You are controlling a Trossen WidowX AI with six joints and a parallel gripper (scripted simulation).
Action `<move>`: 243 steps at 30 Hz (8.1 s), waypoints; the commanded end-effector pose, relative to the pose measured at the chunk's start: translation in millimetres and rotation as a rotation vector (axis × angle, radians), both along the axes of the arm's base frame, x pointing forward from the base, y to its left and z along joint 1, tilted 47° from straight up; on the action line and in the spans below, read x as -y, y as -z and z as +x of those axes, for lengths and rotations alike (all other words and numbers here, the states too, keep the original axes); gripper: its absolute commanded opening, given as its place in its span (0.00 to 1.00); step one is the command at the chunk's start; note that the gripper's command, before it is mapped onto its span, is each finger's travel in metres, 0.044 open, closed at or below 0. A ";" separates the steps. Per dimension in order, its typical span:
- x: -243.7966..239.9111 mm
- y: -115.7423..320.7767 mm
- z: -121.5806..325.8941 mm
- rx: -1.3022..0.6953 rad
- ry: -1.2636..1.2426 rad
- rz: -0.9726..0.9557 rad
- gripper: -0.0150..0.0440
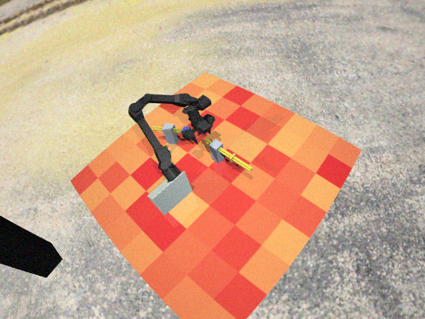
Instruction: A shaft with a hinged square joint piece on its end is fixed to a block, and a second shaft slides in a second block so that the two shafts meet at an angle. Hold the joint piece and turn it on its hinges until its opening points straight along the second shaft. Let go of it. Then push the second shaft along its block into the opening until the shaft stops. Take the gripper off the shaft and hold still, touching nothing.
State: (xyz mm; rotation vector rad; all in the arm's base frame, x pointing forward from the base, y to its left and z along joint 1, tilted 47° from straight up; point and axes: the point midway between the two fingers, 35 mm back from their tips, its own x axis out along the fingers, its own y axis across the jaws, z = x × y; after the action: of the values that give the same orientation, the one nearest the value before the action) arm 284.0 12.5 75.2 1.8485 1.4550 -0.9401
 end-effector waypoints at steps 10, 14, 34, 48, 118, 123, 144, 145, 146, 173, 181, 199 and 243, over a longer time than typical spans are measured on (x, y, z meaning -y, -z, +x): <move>-27.6 -24.9 3.9 0.005 0.001 0.008 1.00; -31.0 -19.8 5.2 0.005 0.001 0.008 1.00; -42.2 -4.1 8.1 0.005 0.001 0.009 0.73; -42.2 -4.1 8.1 0.005 0.001 0.009 0.56; -42.2 -4.1 8.1 0.005 0.001 0.009 0.56; -42.2 -4.1 8.1 0.005 0.001 0.009 0.56; -42.2 -4.4 8.1 0.007 -0.002 0.010 0.41; -42.2 -4.4 8.1 0.007 -0.002 0.010 0.37; -42.2 -4.4 8.1 0.007 -0.002 0.010 0.33; -52.5 8.9 12.5 0.095 -0.035 0.350 0.25; -52.6 8.2 12.2 0.090 -0.034 0.351 0.25; -52.6 8.2 12.2 0.090 -0.034 0.351 0.55; -34.4 -14.9 7.1 0.029 -0.023 0.003 1.00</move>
State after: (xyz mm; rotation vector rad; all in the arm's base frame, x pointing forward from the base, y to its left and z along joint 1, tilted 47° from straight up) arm 290.5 47.6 88.8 1.8469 1.4640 -0.8906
